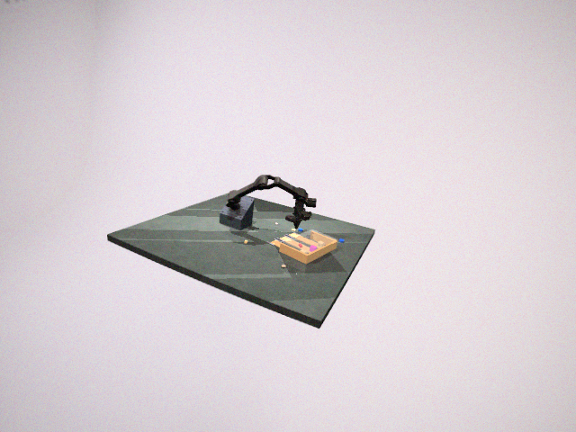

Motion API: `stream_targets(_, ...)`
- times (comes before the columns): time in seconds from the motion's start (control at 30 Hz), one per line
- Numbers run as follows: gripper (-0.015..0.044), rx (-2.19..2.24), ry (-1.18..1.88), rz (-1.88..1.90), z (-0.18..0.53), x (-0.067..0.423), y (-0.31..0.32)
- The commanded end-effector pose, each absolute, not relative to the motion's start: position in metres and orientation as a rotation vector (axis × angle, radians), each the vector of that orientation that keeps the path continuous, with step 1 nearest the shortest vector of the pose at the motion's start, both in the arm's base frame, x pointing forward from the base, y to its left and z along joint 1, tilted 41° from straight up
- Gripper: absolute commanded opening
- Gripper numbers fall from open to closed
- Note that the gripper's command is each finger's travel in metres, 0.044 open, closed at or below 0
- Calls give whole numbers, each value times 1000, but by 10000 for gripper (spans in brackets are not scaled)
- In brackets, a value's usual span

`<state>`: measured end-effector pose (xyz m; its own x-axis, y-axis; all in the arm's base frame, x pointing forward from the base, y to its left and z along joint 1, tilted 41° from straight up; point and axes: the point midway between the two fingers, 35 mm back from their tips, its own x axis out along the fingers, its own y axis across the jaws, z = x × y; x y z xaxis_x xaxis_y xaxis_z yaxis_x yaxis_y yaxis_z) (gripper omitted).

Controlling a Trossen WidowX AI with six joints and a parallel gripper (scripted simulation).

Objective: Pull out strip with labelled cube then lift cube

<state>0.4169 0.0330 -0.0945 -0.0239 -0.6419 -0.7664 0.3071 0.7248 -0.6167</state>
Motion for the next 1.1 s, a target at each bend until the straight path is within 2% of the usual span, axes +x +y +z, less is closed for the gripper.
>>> stream_targets(0.0, 0, -314, 1415, -778, -103, 414, 24)
stream_targets(1.07, 0, -316, 1414, -781, -128, 412, 0)
